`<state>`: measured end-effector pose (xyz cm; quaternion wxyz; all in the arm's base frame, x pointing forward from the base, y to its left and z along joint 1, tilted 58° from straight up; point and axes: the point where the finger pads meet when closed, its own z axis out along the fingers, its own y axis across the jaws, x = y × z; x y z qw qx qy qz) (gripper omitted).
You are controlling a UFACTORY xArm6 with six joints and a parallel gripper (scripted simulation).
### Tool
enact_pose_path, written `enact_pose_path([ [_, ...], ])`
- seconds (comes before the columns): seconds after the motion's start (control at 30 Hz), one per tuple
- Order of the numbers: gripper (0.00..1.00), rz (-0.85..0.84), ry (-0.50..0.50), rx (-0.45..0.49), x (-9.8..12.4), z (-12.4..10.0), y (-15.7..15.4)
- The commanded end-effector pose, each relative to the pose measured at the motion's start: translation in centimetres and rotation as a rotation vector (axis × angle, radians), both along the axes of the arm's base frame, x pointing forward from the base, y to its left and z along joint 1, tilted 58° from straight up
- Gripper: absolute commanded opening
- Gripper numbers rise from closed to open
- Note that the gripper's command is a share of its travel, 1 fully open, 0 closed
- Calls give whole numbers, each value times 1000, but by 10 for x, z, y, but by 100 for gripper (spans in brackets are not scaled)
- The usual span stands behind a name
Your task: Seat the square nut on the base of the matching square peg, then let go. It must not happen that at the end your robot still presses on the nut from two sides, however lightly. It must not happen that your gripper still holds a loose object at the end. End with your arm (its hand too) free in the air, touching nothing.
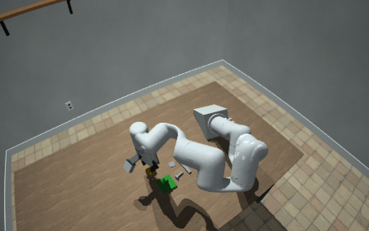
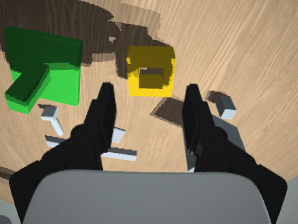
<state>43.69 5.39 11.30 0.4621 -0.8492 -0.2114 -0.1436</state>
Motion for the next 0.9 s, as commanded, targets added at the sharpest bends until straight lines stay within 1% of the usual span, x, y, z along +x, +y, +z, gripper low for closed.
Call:
enact_pose_path([
  [0.0,60,-3,-5,-1,3,-8,13],
  [0.2,60,-4,-2,-4,3,-21,33],
  [0.43,60,-4,-1,-5,2,-25,39],
  [0.47,0,-4,-1,-5,2,-25,39],
  [0.87,0,-4,-1,-5,2,-25,39],
])
